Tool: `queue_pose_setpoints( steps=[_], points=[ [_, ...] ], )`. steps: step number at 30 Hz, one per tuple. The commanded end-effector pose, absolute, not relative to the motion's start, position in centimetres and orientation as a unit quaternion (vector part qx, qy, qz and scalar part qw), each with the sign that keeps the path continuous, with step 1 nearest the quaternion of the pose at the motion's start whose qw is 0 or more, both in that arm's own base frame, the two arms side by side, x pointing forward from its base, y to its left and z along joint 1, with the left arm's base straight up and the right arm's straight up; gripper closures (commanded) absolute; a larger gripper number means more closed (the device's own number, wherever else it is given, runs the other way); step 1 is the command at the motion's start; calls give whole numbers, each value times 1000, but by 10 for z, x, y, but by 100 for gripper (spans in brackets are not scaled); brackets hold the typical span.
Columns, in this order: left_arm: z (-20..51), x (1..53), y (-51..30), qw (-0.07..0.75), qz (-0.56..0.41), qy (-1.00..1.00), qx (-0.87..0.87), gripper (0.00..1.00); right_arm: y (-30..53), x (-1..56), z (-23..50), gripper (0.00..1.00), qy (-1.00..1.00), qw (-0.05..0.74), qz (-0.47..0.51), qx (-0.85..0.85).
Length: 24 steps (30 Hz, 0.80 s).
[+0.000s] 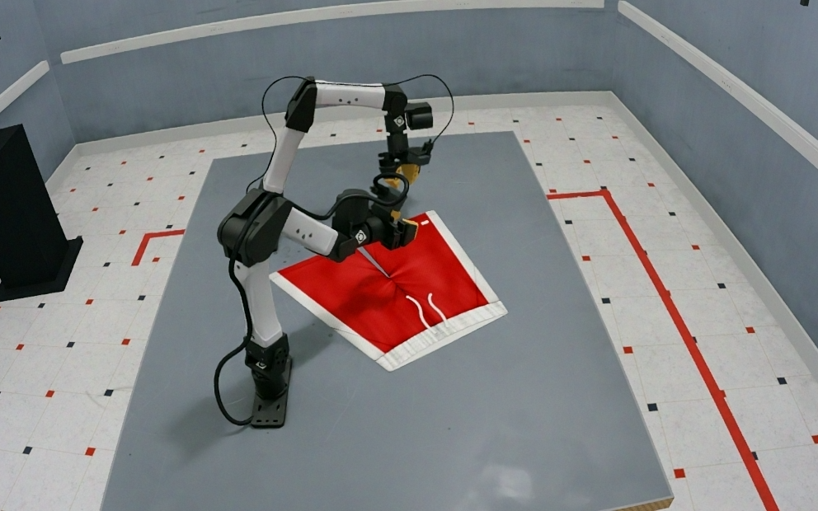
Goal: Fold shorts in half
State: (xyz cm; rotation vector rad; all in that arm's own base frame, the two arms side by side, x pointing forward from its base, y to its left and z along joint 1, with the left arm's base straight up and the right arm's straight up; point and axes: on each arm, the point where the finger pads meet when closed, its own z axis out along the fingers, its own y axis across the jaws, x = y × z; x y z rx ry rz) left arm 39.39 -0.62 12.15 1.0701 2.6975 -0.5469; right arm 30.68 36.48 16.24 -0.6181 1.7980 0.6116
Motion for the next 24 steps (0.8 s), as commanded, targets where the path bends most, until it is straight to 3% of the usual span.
queue_pose_setpoints(
  steps=[1, 24],
  points=[
    [137, 392, -23, 104, -152, 919, 348, 43, 357, 315, 179, 43, 786, 509, 270, -225],
    [127, 327, -145, 31, -114, 925, 360, 43, 291, 320, 134, 43, 901, 356, 235, -81]
  ],
)
